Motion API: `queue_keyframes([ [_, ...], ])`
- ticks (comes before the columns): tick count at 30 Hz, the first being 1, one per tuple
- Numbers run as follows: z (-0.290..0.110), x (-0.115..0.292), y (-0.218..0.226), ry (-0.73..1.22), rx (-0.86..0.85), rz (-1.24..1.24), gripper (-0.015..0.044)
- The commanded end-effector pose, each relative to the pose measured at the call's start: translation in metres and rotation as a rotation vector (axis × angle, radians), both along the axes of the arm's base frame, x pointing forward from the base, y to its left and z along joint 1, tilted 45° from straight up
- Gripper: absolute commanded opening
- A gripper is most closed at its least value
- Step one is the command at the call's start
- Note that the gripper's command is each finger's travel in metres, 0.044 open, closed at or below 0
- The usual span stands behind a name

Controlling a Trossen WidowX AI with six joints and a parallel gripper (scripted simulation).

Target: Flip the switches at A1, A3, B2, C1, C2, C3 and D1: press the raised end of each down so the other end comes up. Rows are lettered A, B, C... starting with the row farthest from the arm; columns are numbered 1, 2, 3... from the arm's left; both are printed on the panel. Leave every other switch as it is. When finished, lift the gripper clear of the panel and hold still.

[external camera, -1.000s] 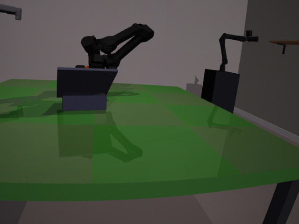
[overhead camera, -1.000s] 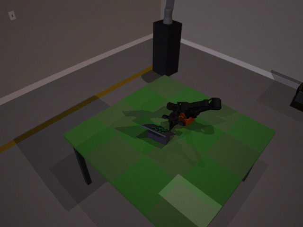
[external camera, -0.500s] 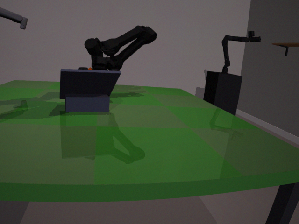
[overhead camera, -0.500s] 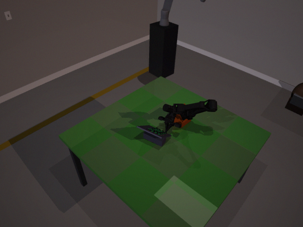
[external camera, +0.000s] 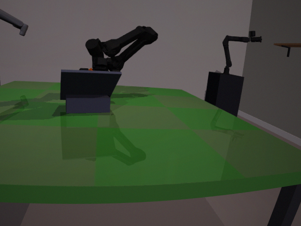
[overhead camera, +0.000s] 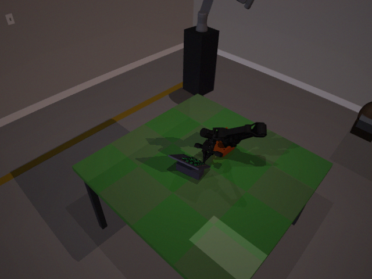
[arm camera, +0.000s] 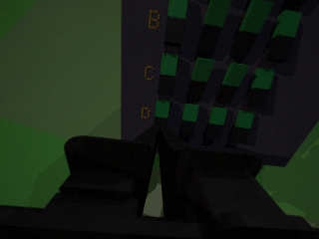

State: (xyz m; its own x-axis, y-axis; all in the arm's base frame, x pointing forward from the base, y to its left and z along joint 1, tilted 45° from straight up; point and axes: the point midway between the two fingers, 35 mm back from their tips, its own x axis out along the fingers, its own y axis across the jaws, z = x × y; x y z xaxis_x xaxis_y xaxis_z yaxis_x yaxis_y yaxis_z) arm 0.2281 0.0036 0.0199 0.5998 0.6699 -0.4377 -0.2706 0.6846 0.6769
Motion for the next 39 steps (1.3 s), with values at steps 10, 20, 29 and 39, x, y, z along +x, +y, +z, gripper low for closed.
queue_keyframes([
  [10,-0.002,0.001,0.001,0.005,-0.002,-0.003,0.0000],
  [20,-0.002,0.002,0.002,0.005,-0.002,-0.003,0.0000],
  [29,-0.003,0.002,0.003,0.005,-0.002,-0.003,0.0000],
  [39,0.017,-0.028,-0.036,0.032,-0.022,0.010,0.0000],
])
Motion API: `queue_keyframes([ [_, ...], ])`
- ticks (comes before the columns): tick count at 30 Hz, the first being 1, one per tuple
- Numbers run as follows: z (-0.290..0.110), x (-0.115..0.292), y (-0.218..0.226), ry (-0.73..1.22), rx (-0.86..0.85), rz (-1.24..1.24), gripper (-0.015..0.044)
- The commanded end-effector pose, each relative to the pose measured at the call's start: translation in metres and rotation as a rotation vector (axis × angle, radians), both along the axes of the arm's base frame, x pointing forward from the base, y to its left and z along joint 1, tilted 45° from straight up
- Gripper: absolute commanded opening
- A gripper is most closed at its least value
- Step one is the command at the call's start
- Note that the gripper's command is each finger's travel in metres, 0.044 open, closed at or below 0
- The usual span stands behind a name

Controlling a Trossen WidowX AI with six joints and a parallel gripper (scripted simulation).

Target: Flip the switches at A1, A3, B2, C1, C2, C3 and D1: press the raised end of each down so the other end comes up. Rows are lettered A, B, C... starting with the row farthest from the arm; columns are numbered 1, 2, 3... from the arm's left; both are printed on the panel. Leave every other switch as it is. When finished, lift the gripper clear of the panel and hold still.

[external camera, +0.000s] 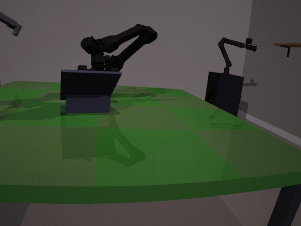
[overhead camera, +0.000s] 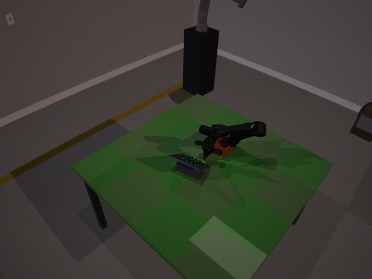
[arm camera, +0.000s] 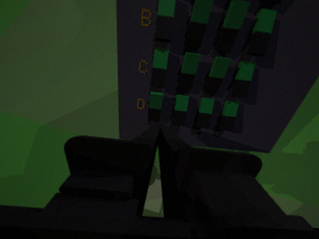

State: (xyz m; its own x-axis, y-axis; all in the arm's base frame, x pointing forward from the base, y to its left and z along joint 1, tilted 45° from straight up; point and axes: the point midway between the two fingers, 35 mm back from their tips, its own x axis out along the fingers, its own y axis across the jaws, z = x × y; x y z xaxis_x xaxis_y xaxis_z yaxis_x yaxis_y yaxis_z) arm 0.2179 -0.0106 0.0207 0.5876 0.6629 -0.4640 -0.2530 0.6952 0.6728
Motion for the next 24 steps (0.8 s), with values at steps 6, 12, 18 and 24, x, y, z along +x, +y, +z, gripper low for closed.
queue_keyframes([
  [6,0.026,-0.024,-0.028,-0.001,0.005,0.015,0.0000],
  [12,0.026,-0.023,-0.029,-0.001,0.005,0.015,0.0000],
  [18,0.037,0.024,-0.071,-0.002,0.002,0.014,0.0000],
  [24,0.040,0.037,-0.081,-0.004,0.003,0.015,0.0000],
])
